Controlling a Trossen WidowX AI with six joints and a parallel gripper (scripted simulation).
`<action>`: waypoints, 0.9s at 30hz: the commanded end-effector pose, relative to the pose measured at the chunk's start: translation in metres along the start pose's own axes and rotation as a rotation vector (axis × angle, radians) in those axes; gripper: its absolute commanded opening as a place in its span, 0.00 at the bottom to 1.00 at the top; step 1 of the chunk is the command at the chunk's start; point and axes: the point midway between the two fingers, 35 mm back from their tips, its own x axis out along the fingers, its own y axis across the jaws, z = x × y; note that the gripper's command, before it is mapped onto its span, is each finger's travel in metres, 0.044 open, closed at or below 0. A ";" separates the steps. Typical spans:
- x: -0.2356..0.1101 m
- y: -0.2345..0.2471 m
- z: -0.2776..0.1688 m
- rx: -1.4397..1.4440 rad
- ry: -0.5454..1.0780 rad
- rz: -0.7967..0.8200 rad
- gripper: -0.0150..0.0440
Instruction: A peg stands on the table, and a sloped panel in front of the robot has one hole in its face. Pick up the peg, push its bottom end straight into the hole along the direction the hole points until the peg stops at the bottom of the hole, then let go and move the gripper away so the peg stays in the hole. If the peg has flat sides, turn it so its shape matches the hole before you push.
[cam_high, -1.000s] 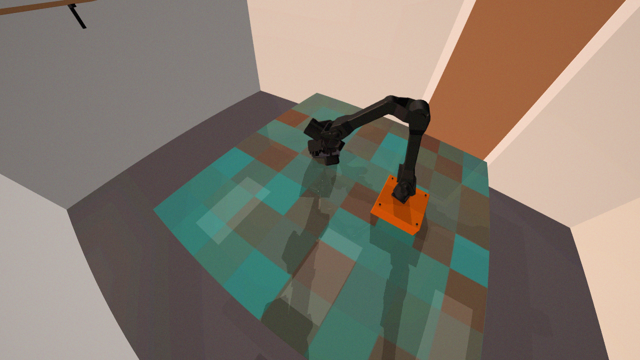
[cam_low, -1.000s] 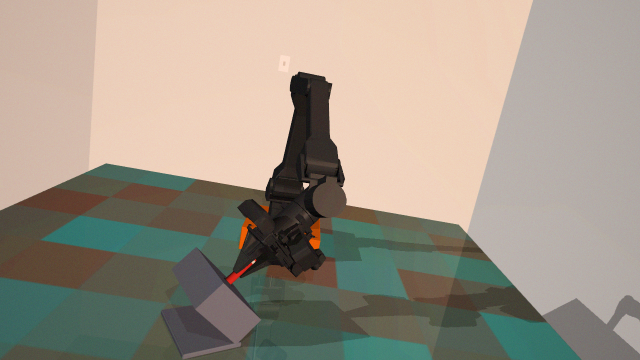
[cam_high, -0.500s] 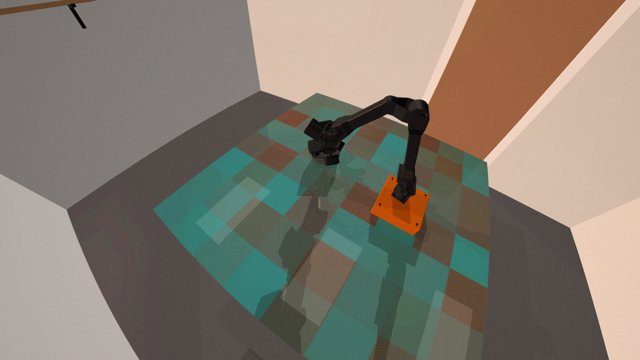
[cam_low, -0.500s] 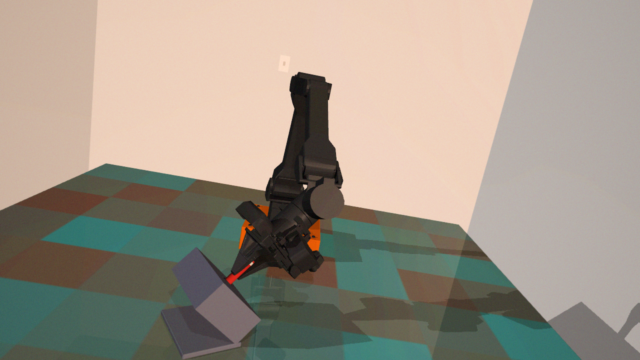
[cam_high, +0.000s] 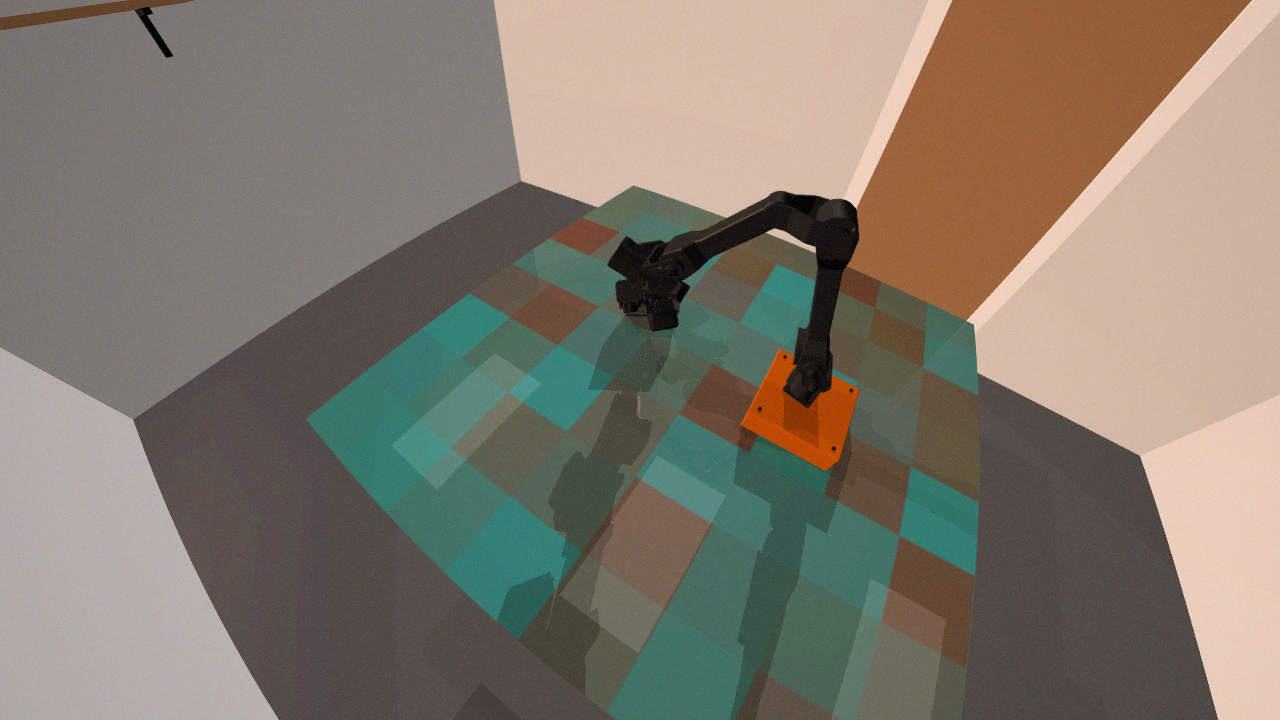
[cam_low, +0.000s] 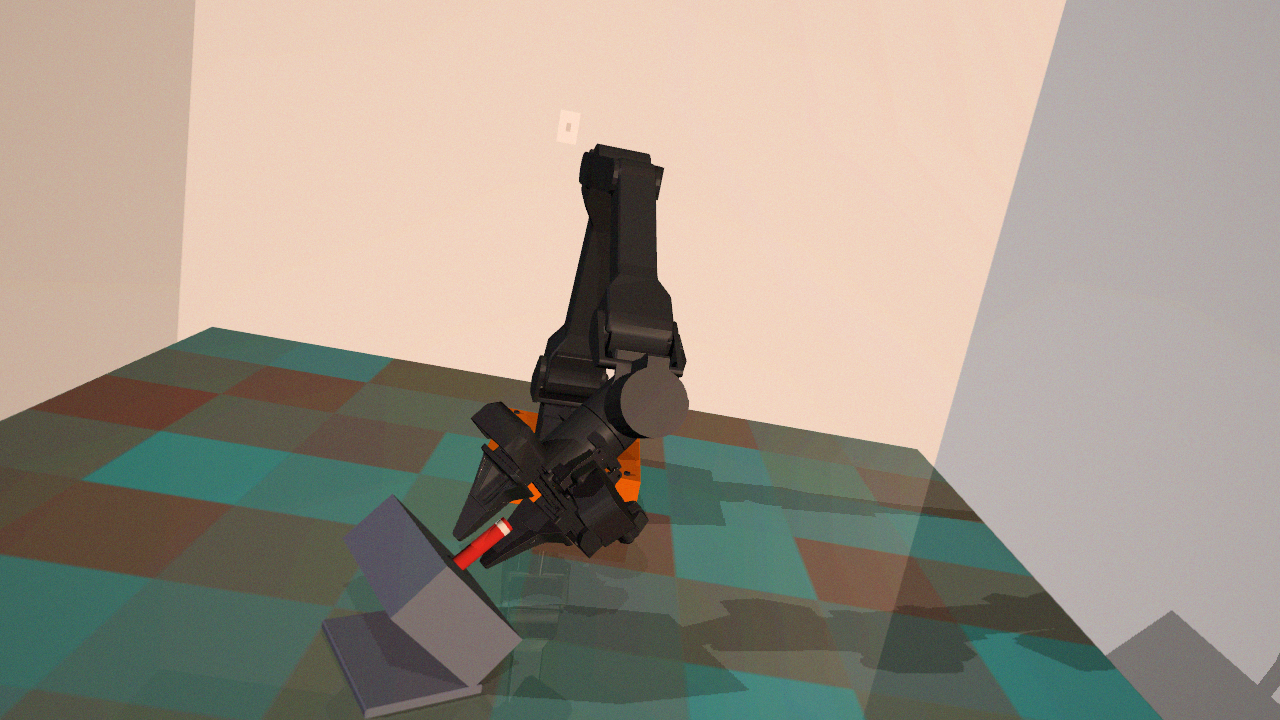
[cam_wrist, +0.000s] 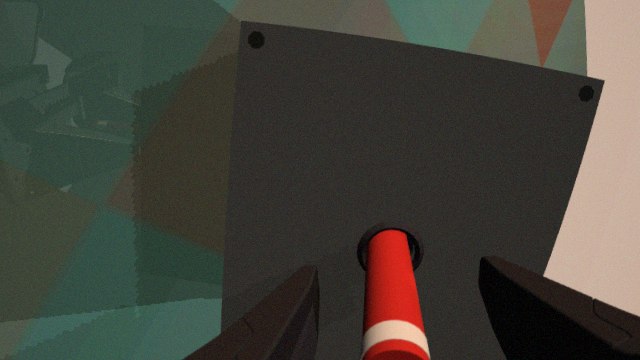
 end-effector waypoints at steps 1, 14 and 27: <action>0.000 0.000 0.000 0.000 0.000 -0.001 0.83; -0.023 0.001 0.003 -0.002 0.000 0.006 1.00; -0.049 0.003 0.006 -0.006 0.000 0.012 1.00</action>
